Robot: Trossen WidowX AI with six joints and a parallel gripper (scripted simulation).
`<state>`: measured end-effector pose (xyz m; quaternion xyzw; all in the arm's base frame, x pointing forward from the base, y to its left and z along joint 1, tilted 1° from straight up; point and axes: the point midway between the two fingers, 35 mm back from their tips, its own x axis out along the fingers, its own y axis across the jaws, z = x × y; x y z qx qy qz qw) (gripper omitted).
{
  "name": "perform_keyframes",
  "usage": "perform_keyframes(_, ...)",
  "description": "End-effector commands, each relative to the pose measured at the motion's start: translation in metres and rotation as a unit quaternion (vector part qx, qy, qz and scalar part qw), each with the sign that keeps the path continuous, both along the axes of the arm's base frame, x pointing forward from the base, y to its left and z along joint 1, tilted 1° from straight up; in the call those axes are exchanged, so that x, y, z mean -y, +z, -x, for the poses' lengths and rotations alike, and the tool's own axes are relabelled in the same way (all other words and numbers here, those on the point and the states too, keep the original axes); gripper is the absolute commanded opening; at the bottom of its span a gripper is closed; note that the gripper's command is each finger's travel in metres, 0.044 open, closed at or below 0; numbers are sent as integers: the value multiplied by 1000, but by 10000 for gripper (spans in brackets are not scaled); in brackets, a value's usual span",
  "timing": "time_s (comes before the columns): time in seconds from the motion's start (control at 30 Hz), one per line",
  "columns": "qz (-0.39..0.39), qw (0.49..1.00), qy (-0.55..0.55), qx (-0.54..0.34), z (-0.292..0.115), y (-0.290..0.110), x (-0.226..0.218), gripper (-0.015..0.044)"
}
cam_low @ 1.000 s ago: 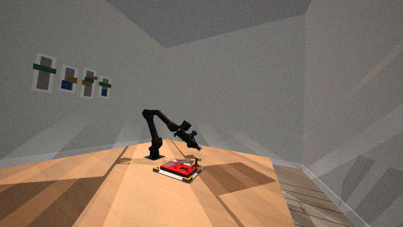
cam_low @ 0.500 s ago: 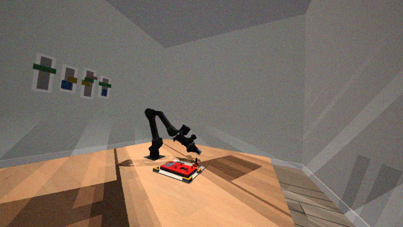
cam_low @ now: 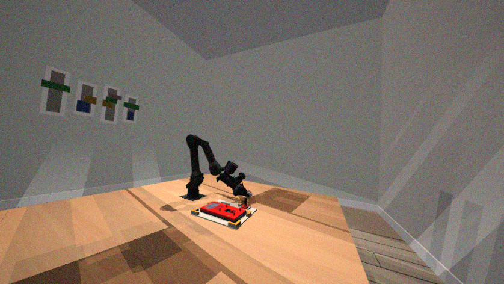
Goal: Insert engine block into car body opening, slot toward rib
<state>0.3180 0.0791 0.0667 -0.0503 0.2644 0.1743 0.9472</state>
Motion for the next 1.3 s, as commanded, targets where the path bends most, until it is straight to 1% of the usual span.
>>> perform_keyframes(0.0, -2, 1000, 0, -2, 1, -8, 0, 0)
perform_keyframes(0.53, -2, 1000, 0, -2, 1, -36, -1, 0)
perform_keyframes(0.7, -2, 1000, 0, -2, 1, -36, -1, 0)
perform_keyframes(0.83, -2, 1000, 0, -2, -3, -28, -1, 0)
perform_keyframes(1.27, -2, 1000, 0, -2, -3, -31, -1, 0)
